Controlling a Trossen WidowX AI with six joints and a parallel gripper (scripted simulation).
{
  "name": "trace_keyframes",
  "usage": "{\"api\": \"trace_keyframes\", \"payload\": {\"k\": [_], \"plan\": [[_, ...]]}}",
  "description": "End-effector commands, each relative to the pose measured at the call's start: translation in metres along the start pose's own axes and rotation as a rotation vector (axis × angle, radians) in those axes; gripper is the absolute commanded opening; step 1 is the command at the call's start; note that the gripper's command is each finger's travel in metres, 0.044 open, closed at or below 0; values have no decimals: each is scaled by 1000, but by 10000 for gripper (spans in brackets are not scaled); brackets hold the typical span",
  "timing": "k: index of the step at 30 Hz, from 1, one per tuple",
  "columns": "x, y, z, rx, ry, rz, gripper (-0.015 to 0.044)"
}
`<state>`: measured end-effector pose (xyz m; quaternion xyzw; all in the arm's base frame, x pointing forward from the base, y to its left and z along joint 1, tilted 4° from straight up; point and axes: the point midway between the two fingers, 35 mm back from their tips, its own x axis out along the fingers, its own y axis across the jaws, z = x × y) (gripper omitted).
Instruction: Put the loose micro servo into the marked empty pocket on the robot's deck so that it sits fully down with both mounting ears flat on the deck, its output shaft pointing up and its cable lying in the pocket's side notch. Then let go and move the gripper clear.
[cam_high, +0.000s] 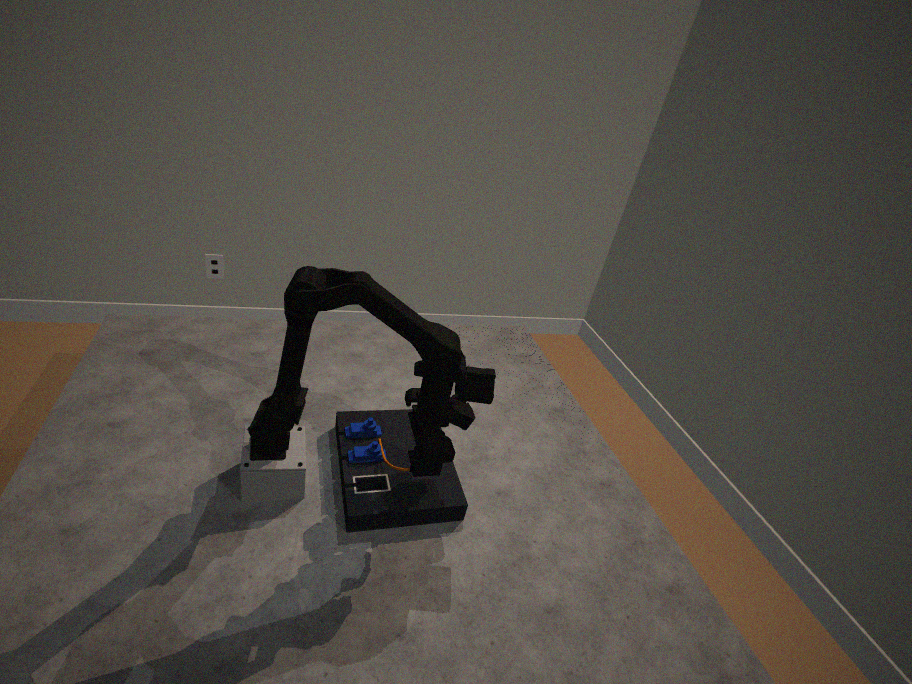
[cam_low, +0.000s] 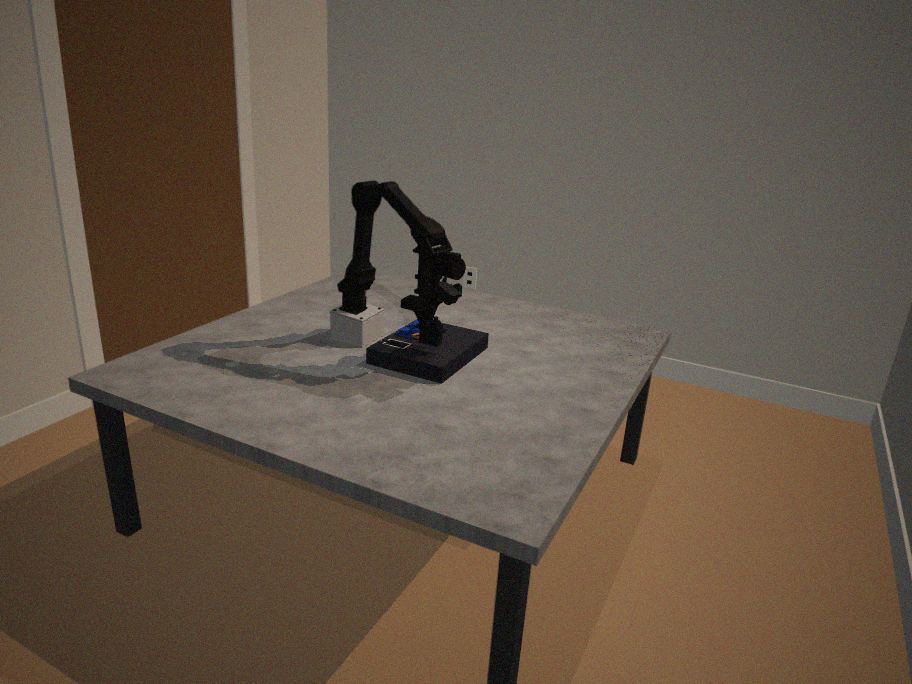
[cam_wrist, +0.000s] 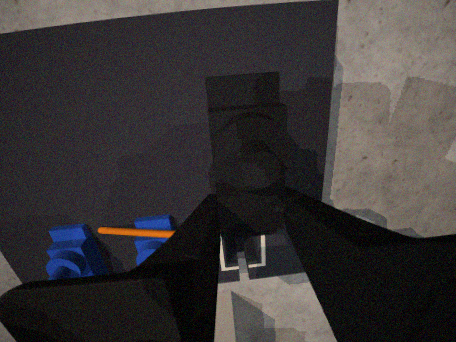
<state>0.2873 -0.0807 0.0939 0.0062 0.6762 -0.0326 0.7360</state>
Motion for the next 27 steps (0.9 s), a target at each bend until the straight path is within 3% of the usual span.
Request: {"api": "trace_keyframes", "payload": {"k": [1,27], "plan": [[-2,0,-1,-18,-9,1,0],[-1,-2,-108,-18,0,0,0]]}}
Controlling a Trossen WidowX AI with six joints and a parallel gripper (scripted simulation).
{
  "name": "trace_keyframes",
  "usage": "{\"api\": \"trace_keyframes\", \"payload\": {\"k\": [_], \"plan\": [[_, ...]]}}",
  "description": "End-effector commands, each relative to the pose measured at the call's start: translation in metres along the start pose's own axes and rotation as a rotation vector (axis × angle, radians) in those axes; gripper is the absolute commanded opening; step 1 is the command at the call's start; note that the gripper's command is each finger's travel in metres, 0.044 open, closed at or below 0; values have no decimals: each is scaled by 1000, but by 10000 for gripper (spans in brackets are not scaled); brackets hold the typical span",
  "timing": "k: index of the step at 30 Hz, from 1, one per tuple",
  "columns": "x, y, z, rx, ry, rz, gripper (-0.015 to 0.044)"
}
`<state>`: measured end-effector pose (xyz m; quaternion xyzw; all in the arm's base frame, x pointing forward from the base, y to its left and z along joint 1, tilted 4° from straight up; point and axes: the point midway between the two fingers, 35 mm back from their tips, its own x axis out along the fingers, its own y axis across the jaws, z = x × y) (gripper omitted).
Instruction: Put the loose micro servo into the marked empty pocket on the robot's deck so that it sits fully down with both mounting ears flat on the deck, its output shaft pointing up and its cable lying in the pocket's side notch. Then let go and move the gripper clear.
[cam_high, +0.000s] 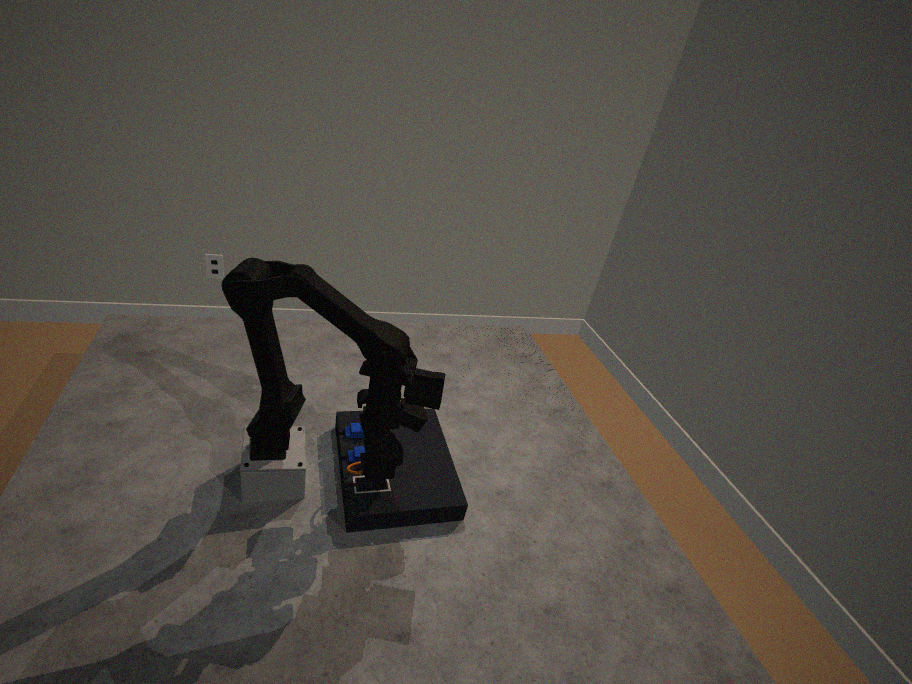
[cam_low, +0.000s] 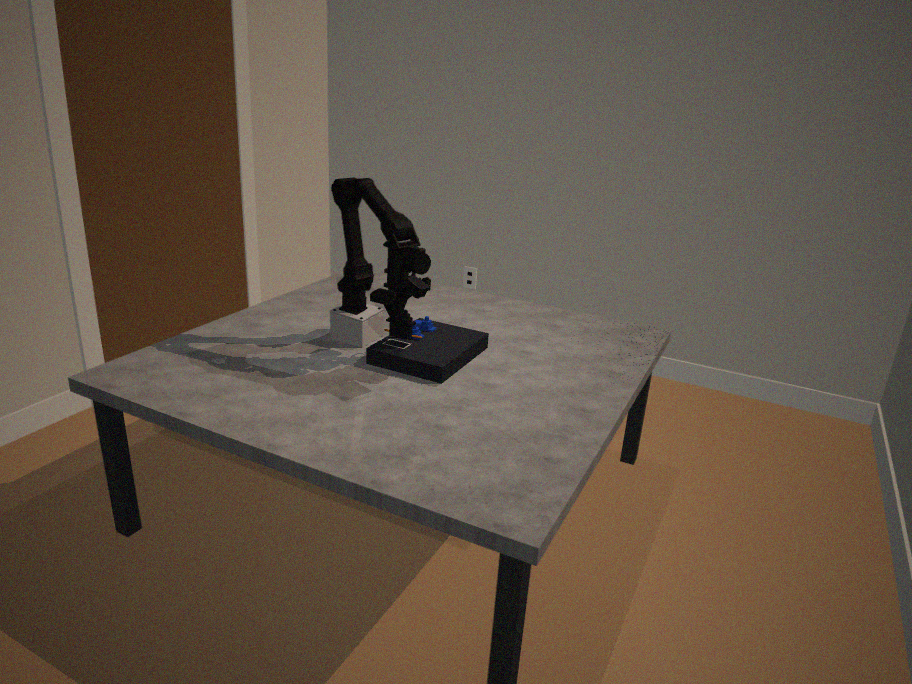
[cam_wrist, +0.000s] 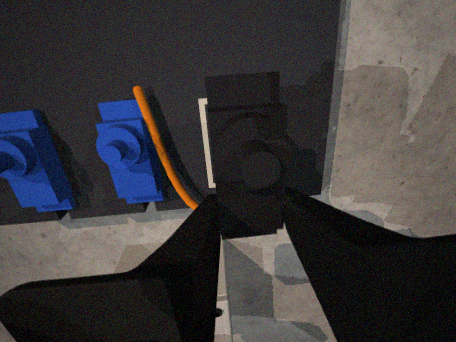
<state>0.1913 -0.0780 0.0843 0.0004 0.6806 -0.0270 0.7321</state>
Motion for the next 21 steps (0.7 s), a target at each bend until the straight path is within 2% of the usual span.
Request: {"api": "trace_keyframes", "payload": {"k": [1,21], "plan": [[-2,0,-12,-2,-12,0,0],[18,0,-12,-2,-12,0,0]]}}
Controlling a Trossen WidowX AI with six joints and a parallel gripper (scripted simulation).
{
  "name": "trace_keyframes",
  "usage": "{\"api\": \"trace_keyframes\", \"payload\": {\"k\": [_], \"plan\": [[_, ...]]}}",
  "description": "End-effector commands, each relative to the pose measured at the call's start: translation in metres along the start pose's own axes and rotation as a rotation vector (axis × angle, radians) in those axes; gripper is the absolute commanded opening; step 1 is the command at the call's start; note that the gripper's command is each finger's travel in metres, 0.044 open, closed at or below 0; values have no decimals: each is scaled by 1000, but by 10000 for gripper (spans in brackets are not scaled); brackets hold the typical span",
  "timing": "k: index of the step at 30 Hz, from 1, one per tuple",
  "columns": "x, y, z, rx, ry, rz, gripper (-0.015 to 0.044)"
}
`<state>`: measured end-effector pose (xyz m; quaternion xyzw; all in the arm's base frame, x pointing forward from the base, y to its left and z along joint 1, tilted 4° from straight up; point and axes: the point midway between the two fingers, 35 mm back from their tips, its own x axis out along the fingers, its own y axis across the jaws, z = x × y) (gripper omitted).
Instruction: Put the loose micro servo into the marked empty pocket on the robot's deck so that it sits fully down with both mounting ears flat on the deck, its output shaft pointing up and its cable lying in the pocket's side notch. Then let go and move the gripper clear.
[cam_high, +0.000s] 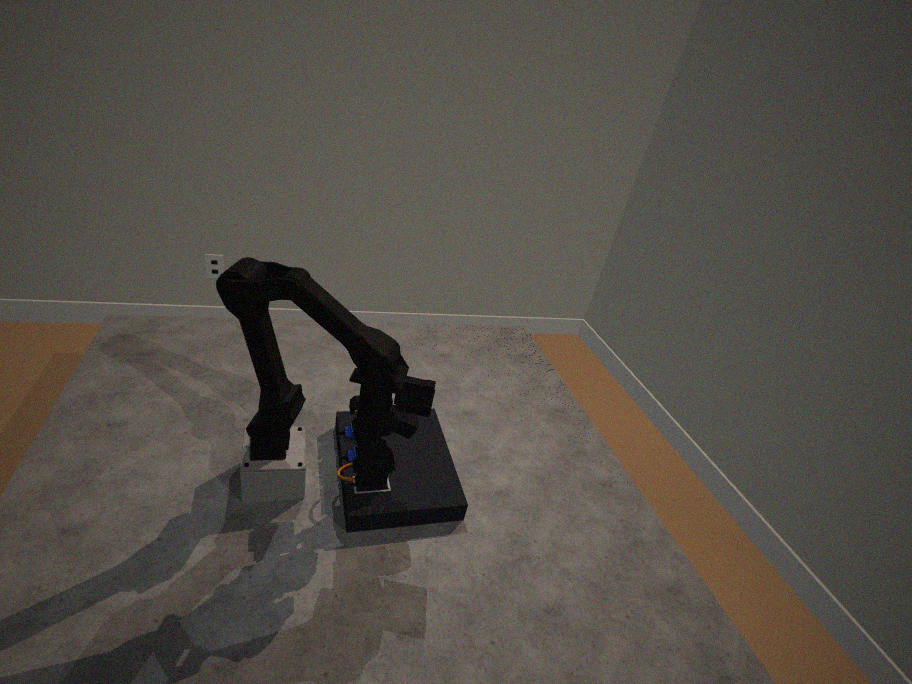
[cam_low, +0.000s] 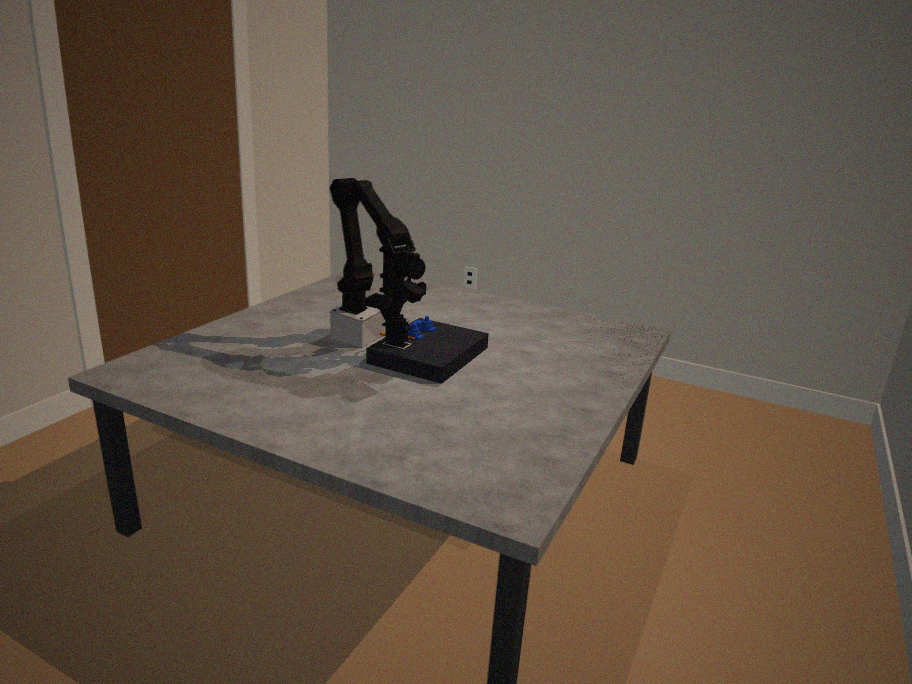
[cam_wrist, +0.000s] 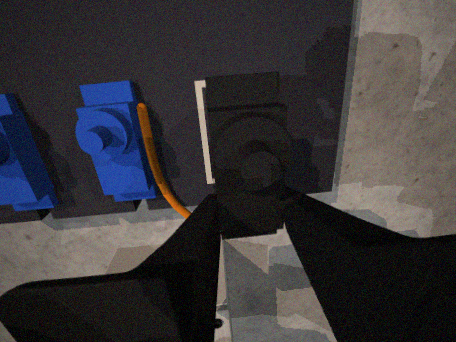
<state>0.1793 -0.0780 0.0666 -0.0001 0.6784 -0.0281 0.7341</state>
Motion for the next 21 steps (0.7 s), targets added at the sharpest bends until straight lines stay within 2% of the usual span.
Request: {"api": "trace_keyframes", "payload": {"k": [1,21], "plan": [[2,0,2,-3,-6,2,0],[11,0,2,-3,-6,2,0]]}}
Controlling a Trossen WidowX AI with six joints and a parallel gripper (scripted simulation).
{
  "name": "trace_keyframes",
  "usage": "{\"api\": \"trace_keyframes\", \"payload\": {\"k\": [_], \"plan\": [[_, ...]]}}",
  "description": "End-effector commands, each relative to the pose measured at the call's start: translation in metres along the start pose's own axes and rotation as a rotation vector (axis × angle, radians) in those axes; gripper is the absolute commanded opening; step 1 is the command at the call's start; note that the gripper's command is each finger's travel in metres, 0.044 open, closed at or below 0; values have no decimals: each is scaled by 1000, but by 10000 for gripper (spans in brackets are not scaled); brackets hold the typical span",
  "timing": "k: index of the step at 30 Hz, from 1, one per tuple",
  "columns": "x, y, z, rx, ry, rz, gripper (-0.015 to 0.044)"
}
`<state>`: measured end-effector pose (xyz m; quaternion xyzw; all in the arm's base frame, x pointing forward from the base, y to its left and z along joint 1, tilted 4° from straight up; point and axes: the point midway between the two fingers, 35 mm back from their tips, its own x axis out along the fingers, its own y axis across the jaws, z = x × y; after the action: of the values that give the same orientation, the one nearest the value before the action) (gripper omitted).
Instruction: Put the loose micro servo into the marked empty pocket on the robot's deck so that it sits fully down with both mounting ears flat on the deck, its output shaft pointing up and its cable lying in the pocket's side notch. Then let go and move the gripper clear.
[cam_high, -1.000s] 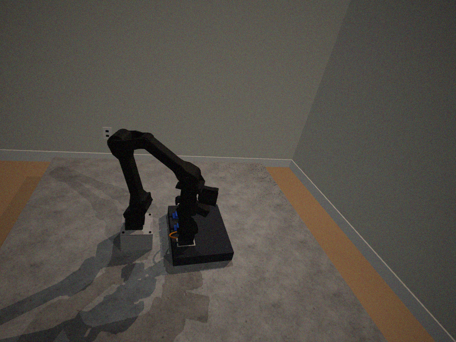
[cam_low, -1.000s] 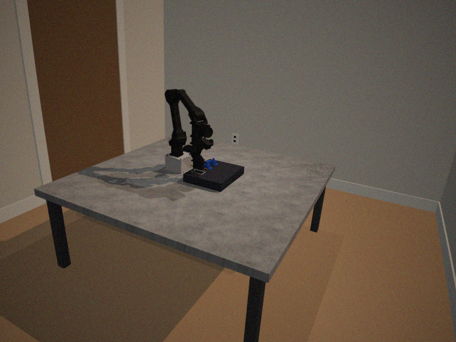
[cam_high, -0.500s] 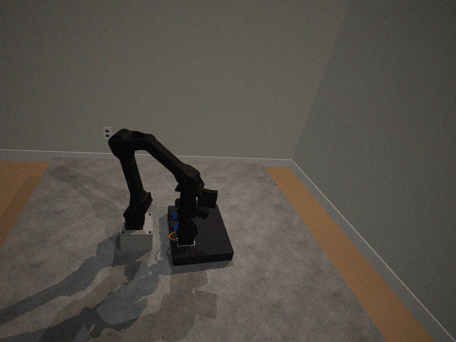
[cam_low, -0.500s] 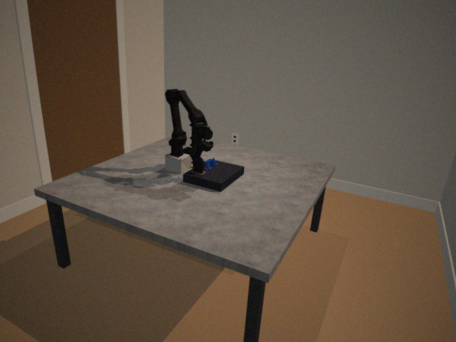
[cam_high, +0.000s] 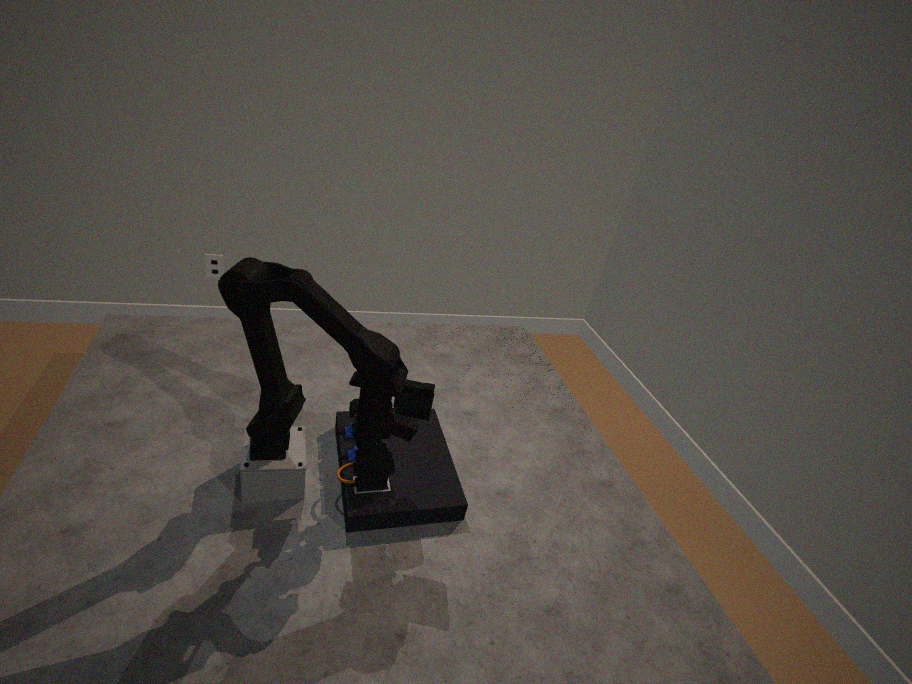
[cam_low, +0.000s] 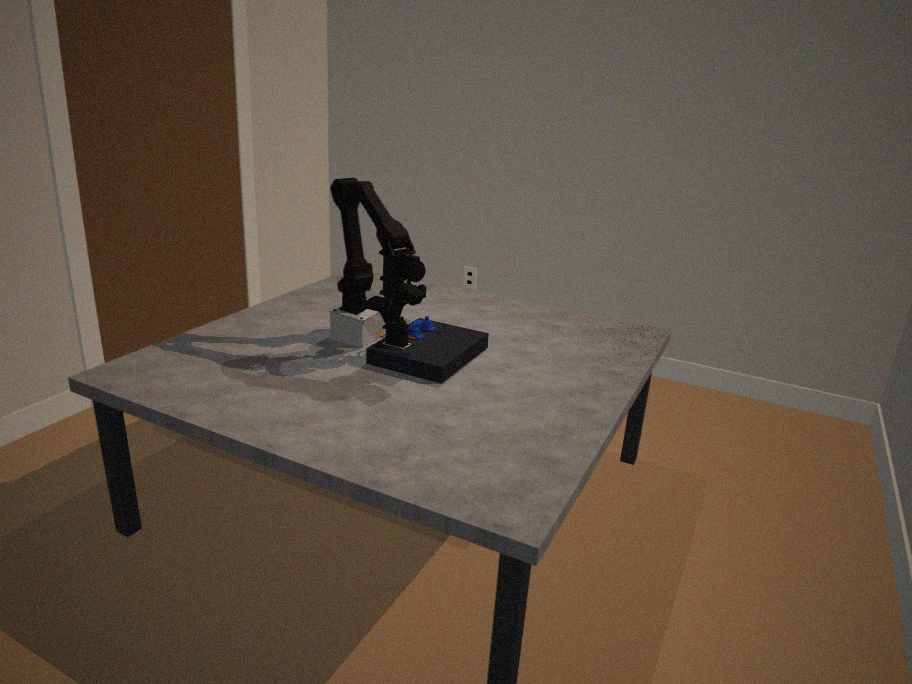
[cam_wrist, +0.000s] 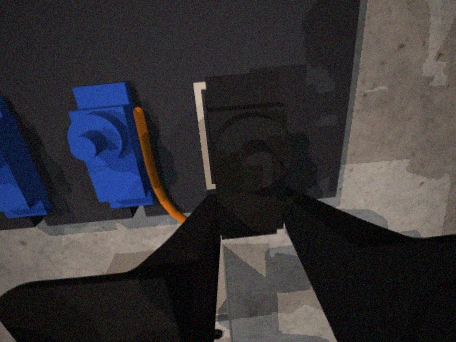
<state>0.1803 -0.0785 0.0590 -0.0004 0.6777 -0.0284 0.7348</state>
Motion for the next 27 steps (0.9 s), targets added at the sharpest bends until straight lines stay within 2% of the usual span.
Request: {"api": "trace_keyframes", "payload": {"k": [1,27], "plan": [[4,0,1,-3,-4,3,0],[25,0,1,-3,-4,3,0]]}}
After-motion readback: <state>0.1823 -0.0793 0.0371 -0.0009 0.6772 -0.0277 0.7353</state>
